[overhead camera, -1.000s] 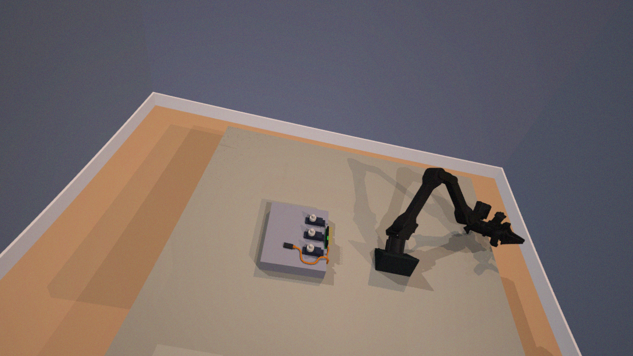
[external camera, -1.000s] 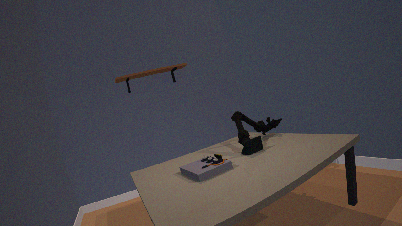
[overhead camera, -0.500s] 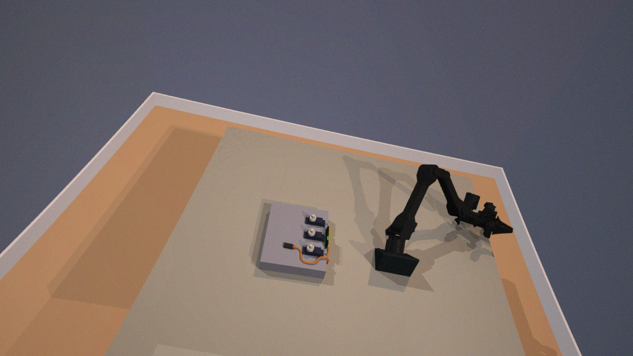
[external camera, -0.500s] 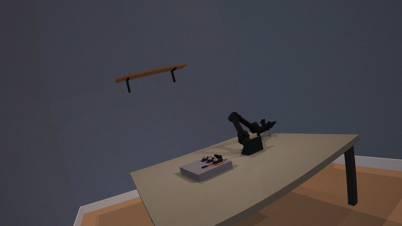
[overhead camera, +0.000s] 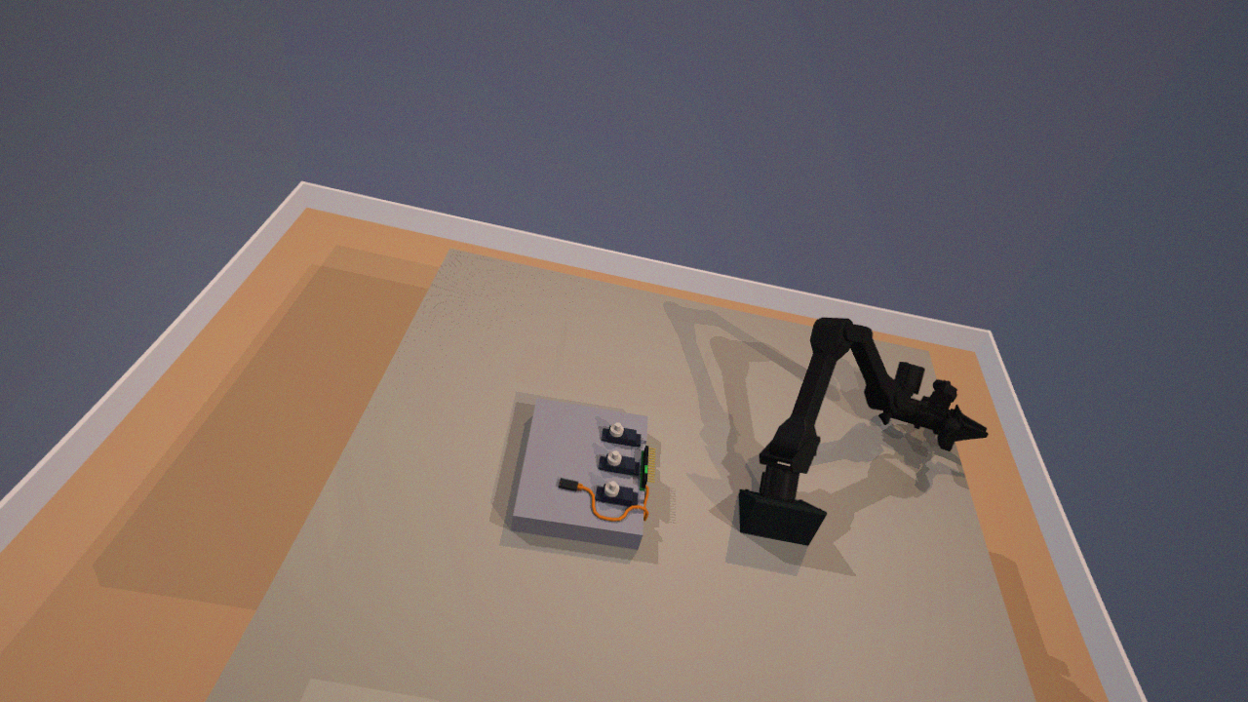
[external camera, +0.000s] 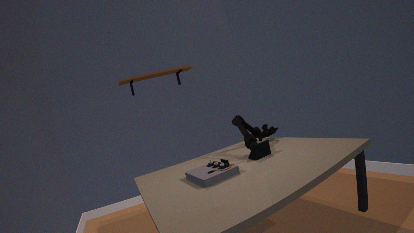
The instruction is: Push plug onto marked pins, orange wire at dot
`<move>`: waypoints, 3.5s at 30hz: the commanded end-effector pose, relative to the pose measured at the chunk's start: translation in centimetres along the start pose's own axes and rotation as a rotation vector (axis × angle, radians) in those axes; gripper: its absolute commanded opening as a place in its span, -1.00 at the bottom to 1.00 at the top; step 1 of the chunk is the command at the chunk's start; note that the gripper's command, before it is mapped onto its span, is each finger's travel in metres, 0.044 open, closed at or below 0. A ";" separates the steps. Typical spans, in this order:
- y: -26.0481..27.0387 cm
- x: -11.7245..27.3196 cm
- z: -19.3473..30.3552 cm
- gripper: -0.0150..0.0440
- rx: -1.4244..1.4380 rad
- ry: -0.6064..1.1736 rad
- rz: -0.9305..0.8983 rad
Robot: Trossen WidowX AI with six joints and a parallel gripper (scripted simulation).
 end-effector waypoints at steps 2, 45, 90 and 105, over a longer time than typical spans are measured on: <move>2.5 3.3 -0.9 -0.10 -0.007 0.021 -0.103; 8.1 12.4 -4.2 -0.10 -0.044 0.068 -0.401; 12.3 27.1 -6.2 -0.10 -0.049 0.170 -0.854; 12.5 33.1 -6.7 -0.10 -0.051 0.220 -1.036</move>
Point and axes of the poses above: the point midway between the two fingers, 35 mm back from their tips, its own x axis back along the fingers, its own y axis across the jaws, z = x × y, the point moved 3 cm from there along x, back along the fingers, and after that the axes turned 6 degrees about x, right-handed, at the moved point
